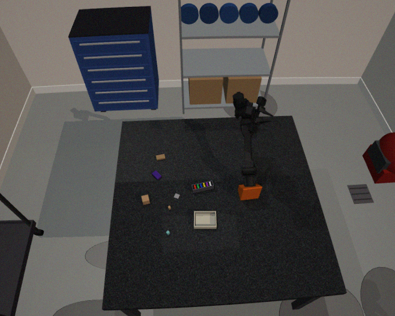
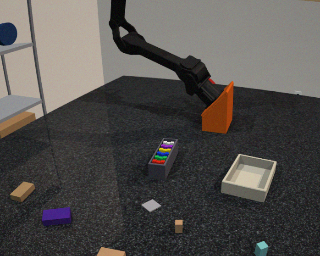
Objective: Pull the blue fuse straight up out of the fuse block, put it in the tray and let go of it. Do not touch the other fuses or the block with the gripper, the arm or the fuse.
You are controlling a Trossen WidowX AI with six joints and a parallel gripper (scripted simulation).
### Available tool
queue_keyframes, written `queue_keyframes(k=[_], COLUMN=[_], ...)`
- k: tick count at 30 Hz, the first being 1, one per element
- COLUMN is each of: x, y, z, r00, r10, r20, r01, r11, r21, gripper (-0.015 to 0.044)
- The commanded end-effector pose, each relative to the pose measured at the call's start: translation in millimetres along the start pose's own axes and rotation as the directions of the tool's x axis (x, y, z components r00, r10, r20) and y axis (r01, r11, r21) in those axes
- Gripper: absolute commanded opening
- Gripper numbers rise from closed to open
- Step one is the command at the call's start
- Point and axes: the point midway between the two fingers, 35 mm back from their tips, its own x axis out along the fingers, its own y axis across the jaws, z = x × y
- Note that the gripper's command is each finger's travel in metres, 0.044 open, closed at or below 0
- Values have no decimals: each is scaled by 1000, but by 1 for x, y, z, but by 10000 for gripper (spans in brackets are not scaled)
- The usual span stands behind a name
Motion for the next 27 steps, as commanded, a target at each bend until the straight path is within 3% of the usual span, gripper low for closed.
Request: queue_keyframes(k=[1,8,14,21,27], x=[-4,-42,-91,-161,-225], y=[-59,-162,-244,-332,-389], z=[41,86,97,72,22], r00=[973,820,631,342,87], r10=[-194,-520,-743,-939,-973], r20=[125,240,224,44,-213], r01=[200,545,767,933,934], r11=[979,837,640,334,154], r21=[-38,-51,-36,-133,-323], gripper=[73,73,73,73,73])
